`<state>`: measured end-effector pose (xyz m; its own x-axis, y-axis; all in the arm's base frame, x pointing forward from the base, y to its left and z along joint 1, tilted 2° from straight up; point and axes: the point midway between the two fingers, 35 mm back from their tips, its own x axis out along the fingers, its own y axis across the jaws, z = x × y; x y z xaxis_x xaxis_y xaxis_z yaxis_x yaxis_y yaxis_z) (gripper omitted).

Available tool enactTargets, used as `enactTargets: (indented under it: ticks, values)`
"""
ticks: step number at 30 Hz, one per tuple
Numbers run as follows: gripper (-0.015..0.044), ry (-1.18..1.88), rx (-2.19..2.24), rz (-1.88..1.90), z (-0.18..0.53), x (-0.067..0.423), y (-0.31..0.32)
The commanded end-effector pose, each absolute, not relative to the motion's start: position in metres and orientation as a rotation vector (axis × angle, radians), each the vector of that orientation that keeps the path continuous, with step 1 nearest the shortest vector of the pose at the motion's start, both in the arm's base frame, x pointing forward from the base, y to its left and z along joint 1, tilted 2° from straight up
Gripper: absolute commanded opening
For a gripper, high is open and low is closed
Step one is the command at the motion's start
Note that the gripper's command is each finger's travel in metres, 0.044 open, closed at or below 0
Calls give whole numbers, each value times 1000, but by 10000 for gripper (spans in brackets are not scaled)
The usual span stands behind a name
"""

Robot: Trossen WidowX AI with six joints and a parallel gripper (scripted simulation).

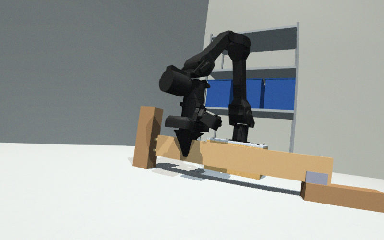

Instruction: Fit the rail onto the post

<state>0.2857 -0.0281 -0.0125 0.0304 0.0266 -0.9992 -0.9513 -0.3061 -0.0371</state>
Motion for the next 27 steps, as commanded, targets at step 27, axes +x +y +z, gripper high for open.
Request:
enactTargets:
  ticks: [27]
  values:
    - [0,999,-1439,1413,-11,291,-38]
